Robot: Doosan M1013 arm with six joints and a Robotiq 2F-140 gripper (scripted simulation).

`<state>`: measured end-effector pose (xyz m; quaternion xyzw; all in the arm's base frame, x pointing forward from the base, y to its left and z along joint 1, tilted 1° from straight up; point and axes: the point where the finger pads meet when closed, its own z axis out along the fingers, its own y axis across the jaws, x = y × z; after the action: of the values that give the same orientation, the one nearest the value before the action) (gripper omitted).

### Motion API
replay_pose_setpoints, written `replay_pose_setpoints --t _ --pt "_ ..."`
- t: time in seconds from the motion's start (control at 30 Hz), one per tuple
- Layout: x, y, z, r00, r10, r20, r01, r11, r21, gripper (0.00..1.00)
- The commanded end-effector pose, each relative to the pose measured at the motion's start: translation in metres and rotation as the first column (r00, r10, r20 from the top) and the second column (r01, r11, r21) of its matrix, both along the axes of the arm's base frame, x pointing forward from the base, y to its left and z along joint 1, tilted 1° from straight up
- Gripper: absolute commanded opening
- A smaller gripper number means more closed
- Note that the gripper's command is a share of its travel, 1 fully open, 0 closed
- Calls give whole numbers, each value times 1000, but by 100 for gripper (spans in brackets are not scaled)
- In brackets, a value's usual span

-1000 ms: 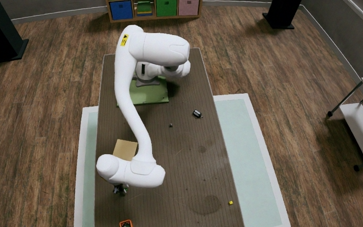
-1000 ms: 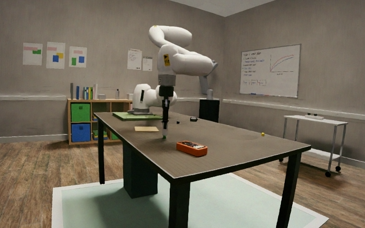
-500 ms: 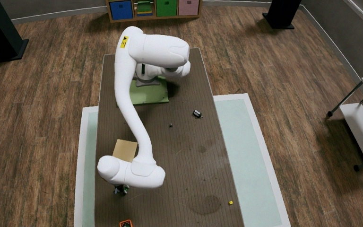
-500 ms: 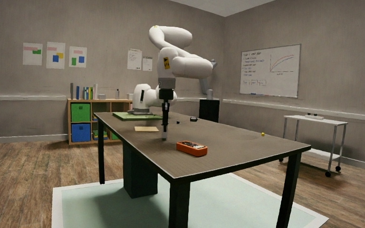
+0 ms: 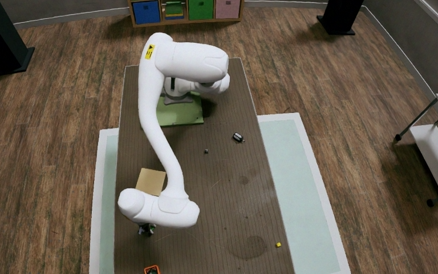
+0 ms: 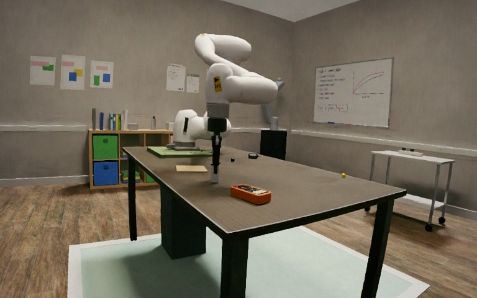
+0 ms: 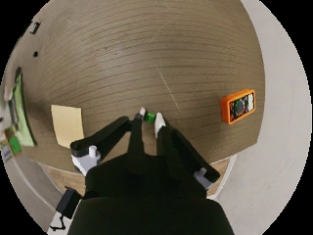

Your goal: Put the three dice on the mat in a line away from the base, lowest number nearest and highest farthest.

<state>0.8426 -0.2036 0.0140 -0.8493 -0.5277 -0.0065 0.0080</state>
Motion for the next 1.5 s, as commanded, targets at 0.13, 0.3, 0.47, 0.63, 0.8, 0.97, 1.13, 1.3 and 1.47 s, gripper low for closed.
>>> replay_pose_setpoints --t 0.13,0.3,0.47,0.63,0.8,0.97,1.13,1.3,1.47 --pt "1 0 1 1000 0 2 0 1000 0 27" --pt "1 0 1 1000 0 2 0 1000 0 27" --pt "1 0 1 1000 0 2 0 1000 0 27" --pt "1 0 1 1000 0 2 0 1000 0 27" --pt "1 0 1 1000 0 2 0 1000 0 27" --pt "1 0 1 1000 0 2 0 1000 0 27" --pt "1 0 1 1000 0 2 0 1000 0 16" --pt "1 0 1 1000 0 2 0 1000 0 16" --pt "1 0 1 1000 0 2 0 1000 0 16"
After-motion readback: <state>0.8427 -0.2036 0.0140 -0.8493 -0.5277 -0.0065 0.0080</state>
